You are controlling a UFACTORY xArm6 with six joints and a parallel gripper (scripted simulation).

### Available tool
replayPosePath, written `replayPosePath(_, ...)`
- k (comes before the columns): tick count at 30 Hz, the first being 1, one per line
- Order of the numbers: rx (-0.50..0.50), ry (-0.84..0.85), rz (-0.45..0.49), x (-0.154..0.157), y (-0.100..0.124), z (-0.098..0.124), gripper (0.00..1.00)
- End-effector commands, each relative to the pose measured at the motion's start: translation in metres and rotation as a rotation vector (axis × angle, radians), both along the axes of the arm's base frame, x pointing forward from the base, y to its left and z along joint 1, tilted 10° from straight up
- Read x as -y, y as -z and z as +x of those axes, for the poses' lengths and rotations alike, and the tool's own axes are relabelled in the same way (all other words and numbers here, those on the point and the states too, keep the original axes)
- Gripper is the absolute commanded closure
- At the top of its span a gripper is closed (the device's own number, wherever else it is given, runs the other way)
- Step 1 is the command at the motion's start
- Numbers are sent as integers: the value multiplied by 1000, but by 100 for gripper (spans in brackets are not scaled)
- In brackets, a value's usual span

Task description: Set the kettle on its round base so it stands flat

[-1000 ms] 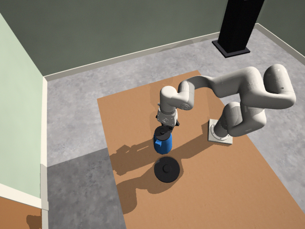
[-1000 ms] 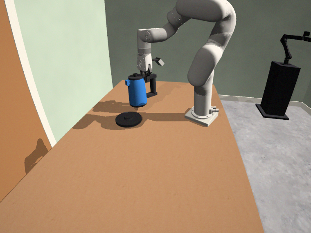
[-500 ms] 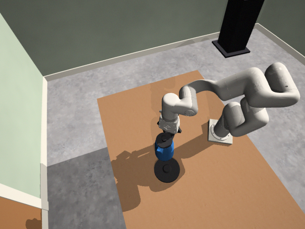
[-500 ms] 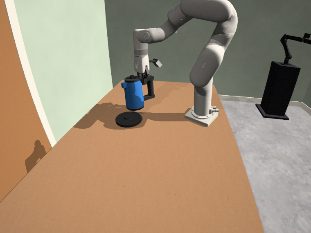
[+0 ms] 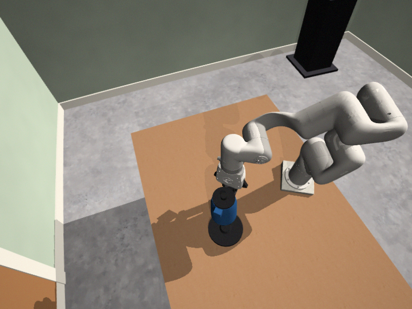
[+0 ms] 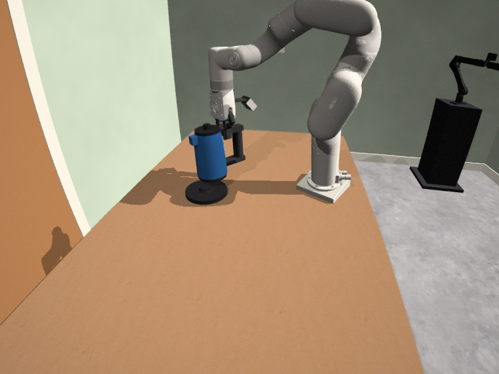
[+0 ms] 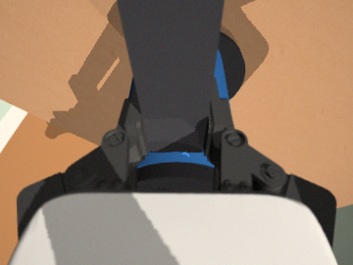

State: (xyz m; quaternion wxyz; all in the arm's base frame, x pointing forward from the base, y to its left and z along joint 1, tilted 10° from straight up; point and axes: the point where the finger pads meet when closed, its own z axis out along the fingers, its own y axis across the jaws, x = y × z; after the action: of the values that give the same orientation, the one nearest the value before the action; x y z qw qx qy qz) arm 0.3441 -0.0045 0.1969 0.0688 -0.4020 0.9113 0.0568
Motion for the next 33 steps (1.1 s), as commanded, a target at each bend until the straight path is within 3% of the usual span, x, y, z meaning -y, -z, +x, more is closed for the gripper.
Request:
replayPosePath(1,4,1,-2,-12,-4,3,100)
replayPosePath(33,4,1,-2,-45,-10,7,100)
